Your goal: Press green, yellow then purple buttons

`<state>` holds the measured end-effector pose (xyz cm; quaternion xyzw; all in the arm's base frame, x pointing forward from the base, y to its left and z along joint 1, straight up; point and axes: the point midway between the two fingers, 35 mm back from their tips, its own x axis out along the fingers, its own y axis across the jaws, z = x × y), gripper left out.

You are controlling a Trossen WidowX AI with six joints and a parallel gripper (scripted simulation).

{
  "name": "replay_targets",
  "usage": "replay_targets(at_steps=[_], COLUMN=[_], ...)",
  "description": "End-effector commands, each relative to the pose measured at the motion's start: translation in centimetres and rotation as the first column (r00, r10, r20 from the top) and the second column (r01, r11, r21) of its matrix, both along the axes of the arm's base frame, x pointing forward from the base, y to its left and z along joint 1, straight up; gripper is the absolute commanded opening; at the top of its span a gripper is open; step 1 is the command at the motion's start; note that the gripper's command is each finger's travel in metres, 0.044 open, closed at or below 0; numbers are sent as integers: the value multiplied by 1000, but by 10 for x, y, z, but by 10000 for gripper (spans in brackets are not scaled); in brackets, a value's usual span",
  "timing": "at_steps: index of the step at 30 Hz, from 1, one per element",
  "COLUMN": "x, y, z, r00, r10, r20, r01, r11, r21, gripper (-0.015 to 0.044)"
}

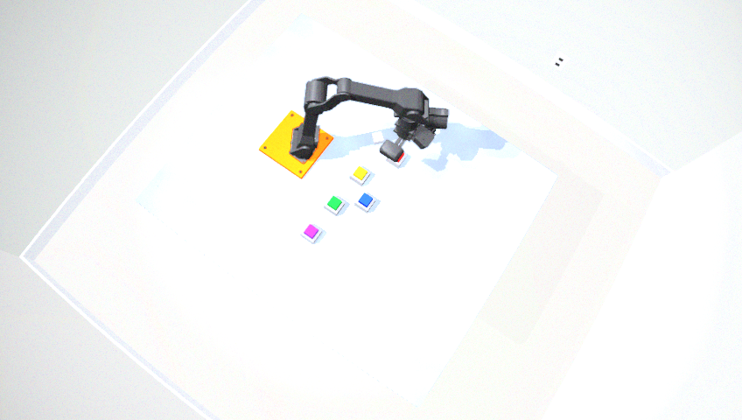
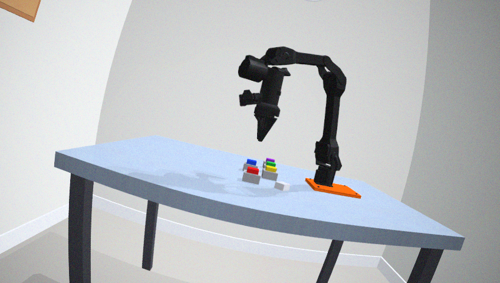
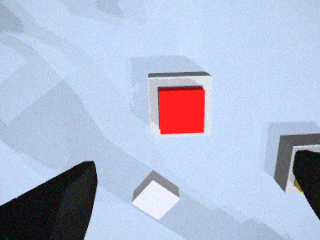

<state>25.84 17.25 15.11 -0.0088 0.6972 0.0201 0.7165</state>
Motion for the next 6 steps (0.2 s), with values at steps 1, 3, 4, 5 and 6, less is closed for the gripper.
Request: replay_targets(at_steps=[1, 3, 4, 5, 6], x=[-24, -24, -24, -24, -24], y=[36, 36, 36, 36, 36], z=[6, 6, 6, 6, 6], r00=[1000, 1000, 1000, 1000, 1000], r10=[-8, -8, -8, -8, -8], r20=[-6, -6, -6, -6, -6], r01=[8, 8, 8, 8, 8], r11=[1000, 1000, 1000, 1000, 1000], r21=[3, 3, 3, 3, 3], gripper=[400, 400, 400, 400, 400])
